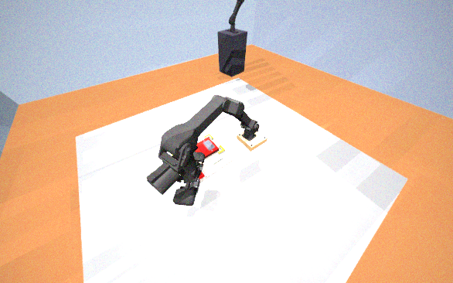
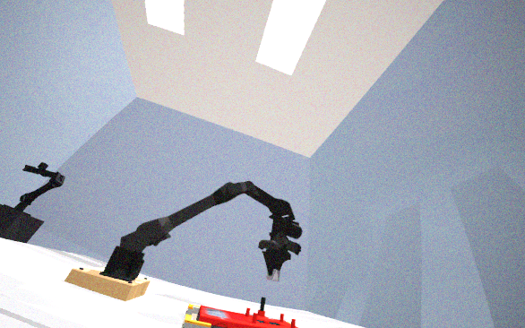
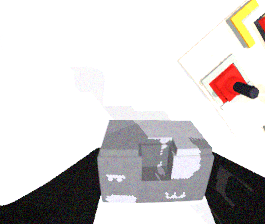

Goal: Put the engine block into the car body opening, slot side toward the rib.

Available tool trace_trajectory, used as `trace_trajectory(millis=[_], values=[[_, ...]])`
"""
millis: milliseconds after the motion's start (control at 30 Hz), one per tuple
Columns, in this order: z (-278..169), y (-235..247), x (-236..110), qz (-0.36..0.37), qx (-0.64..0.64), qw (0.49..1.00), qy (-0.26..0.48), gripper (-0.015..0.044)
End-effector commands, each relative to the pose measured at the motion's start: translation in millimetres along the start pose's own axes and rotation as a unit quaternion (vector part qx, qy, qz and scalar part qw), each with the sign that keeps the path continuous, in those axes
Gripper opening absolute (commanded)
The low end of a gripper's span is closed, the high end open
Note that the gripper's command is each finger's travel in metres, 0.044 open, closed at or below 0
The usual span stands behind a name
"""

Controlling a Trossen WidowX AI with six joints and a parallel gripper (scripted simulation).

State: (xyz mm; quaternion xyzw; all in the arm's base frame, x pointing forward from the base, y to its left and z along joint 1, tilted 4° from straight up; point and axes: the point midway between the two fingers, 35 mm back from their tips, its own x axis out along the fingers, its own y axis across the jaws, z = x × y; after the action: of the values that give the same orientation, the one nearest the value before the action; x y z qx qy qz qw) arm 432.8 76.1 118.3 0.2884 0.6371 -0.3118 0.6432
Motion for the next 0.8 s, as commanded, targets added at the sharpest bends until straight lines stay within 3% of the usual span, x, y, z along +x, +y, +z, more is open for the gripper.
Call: trace_trajectory(millis=[0,200,767], values=[[-0.4,-1.4,-11.5,-0.005,0.007,1.000,0.001,0.0000],[-0.5,-1.4,-9.8,-0.005,-0.020,1.000,0.001,0.0000],[-0.4,-1.0,-4.0,-0.005,-0.302,0.953,0.002,0.0000]])
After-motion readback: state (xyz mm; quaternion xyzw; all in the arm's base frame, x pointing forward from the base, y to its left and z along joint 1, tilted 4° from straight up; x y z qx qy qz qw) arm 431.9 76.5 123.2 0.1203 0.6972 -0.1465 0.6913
